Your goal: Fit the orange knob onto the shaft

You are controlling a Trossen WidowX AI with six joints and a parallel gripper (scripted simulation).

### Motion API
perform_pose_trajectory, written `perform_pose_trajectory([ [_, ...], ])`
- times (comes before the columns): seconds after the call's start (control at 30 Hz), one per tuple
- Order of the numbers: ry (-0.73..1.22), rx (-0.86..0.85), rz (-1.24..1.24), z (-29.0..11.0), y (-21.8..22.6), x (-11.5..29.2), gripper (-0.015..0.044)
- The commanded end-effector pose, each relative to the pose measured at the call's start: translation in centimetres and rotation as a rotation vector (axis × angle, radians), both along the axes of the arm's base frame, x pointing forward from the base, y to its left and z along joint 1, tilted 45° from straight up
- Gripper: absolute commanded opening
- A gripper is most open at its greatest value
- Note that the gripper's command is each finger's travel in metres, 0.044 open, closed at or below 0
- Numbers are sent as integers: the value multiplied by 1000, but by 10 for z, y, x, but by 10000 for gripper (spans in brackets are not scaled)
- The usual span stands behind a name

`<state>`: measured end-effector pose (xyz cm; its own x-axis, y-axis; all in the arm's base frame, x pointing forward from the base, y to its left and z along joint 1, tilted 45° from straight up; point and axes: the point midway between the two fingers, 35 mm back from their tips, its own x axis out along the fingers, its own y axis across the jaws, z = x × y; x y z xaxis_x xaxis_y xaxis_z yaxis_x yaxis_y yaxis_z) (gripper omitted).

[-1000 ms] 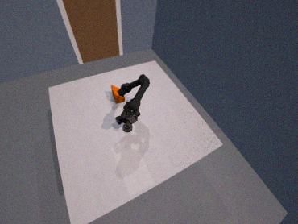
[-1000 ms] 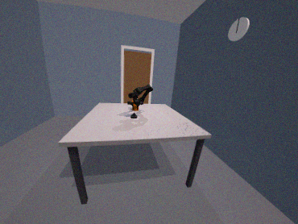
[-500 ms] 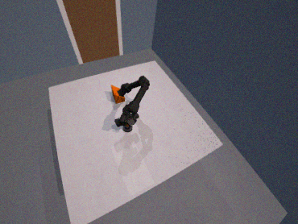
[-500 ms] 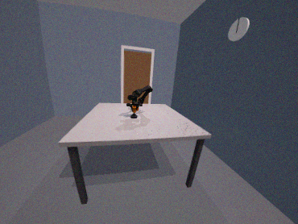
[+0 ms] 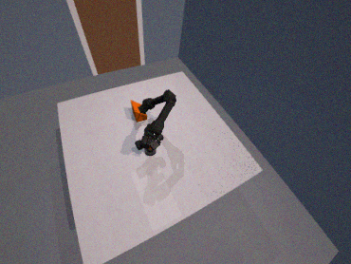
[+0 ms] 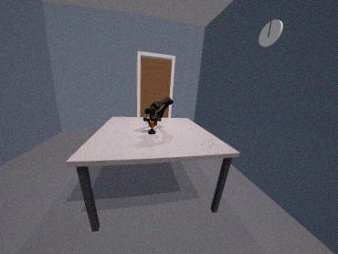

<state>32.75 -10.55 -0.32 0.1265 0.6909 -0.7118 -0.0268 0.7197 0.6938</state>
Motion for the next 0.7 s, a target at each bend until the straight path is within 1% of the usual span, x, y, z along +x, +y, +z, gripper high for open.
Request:
perform_pose_trajectory([
  [0.0, -2, 3, -4, 0, 1, 1, 0],
  [0.57, -2, 3, -4, 4, -1, -2, 0],
  [0.67, -40, -4, 34, 4, -1, -2, 0],
])
